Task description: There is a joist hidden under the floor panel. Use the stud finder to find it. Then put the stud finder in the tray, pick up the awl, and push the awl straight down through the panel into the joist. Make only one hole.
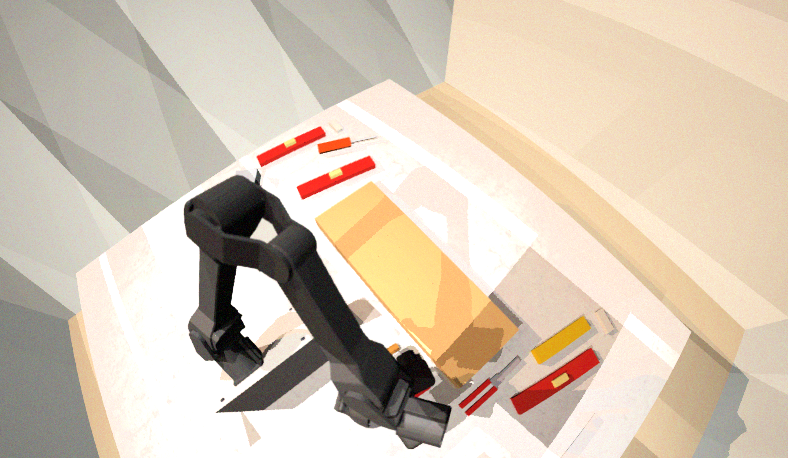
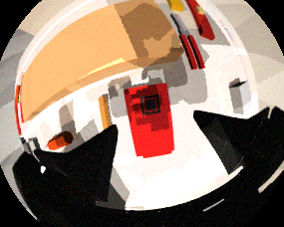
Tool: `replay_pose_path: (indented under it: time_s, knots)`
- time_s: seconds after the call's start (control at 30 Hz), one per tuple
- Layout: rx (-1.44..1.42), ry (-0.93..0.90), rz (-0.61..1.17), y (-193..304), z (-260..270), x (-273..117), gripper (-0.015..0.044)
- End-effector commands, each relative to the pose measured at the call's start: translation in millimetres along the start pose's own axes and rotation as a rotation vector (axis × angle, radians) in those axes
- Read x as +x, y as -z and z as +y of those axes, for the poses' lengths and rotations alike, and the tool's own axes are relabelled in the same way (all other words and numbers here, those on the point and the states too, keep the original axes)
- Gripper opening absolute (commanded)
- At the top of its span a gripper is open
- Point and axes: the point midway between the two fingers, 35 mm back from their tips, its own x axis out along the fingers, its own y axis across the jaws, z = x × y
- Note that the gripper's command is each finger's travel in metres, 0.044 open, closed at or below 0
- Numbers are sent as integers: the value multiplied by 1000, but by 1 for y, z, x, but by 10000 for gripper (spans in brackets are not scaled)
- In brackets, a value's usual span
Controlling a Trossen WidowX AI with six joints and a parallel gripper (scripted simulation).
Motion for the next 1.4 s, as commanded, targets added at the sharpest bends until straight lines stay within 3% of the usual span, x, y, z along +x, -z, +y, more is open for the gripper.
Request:
replay_pose_path:
  time_s: [0.0,0.77,0.9,1.37]
  knots:
    - [9,-9,4,4,3,9,440]
    - [9,-12,4,15,5,41,440]
    - [9,-12,4,15,5,41,335]
    - [9,-12,4,15,5,41,242]
